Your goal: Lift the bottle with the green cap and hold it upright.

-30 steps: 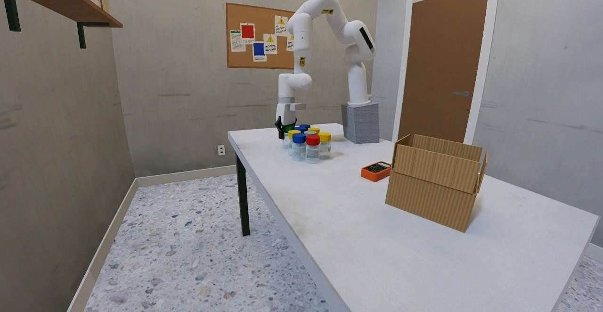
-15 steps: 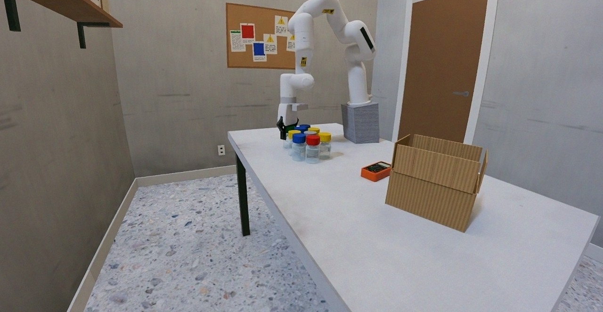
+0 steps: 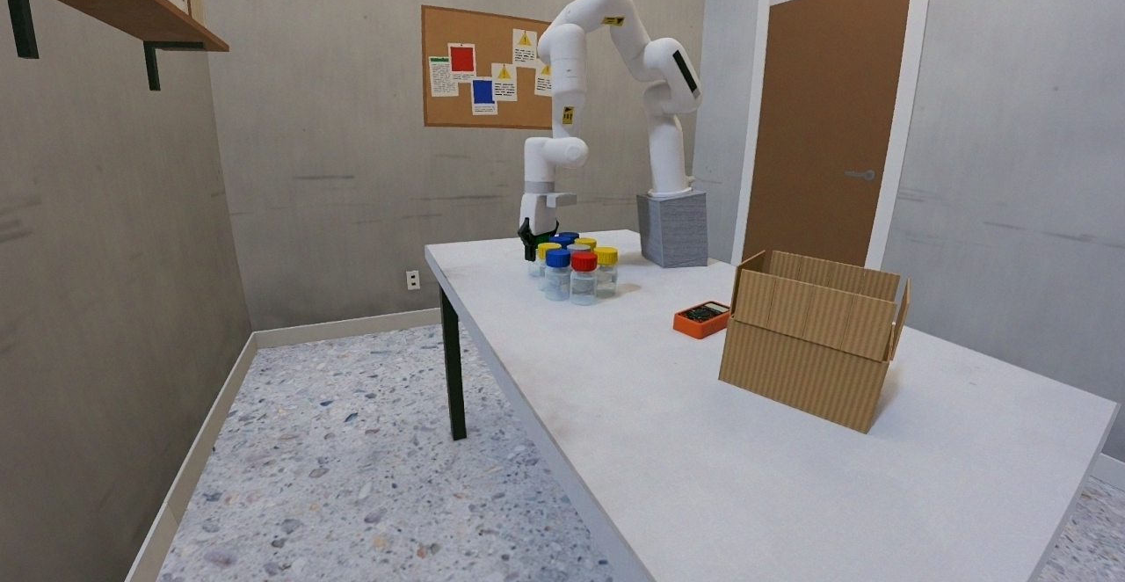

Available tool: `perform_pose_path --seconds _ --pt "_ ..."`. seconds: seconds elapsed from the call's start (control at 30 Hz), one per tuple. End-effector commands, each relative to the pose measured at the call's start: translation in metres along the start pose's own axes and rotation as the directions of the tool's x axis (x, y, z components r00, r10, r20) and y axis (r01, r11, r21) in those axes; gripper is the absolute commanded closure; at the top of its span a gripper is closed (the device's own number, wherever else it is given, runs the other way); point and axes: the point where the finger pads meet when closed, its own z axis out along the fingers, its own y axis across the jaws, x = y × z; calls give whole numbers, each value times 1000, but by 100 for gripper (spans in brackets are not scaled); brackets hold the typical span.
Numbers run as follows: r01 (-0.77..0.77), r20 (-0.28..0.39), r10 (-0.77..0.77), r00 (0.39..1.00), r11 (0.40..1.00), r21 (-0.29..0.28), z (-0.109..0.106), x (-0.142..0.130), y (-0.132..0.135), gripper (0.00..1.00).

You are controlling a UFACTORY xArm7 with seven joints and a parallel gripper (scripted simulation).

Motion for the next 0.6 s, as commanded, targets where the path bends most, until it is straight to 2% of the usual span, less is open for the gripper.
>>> perform_pose_path --seconds 0.0,0.3,0.57 --pt "0 2 0 1000 1000 -3 -3 -1 1 21" --pt "0 2 0 1000 1000 -3 -26 -1 1 21" --pt "0 2 0 1000 1000 -3 -26 -1 1 21"
